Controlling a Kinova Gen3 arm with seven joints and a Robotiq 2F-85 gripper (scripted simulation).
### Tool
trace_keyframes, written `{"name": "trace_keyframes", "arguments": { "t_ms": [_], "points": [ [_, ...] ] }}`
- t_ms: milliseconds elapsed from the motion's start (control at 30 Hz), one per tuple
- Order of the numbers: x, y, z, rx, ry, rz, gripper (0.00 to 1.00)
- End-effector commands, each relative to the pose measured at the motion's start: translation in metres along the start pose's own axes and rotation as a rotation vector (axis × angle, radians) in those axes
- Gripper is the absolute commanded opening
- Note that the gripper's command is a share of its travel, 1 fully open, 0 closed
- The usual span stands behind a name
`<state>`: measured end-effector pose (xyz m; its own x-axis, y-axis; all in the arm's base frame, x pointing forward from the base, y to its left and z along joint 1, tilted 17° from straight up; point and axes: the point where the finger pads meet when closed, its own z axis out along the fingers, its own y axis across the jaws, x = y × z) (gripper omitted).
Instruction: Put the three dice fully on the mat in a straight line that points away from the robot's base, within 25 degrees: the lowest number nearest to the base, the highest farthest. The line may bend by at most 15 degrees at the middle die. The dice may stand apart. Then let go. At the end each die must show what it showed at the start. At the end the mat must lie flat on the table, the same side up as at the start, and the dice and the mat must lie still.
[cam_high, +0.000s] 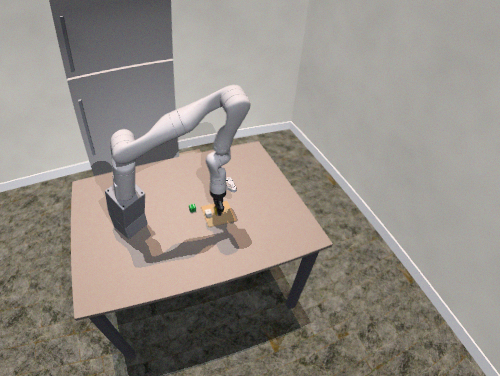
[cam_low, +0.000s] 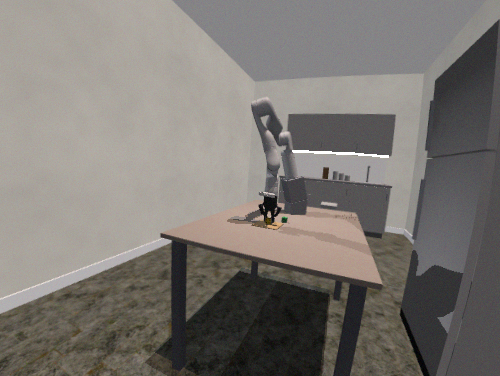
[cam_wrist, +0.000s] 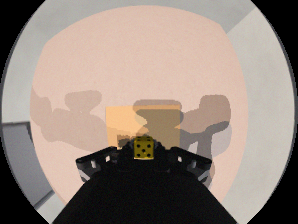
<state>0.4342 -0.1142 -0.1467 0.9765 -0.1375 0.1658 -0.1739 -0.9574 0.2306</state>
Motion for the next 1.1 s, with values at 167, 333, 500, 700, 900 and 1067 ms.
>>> {"name": "trace_keyframes", "arguments": {
  "t_ms": [167,333,500,700,900,1067],
  "points": [
    [0.0007,-0.0002,-0.0005,0.0,0.001,0.0,0.26],
    [0.0007,-0.0002,0.0002,0.0,0.001,0.0,0.26],
    [0.0007,-0.0002,0.001,0.0,0.001,0.0,0.26],
    [0.0007,-0.0002,0.0027,0.0,0.001,0.0,0.26],
    [0.0007,-0.0002,0.0032,0.0,0.001,0.0,0.26],
    [0.0007,-0.0002,0.0033,0.0,0.001,0.0,0.26]
  ]
}}
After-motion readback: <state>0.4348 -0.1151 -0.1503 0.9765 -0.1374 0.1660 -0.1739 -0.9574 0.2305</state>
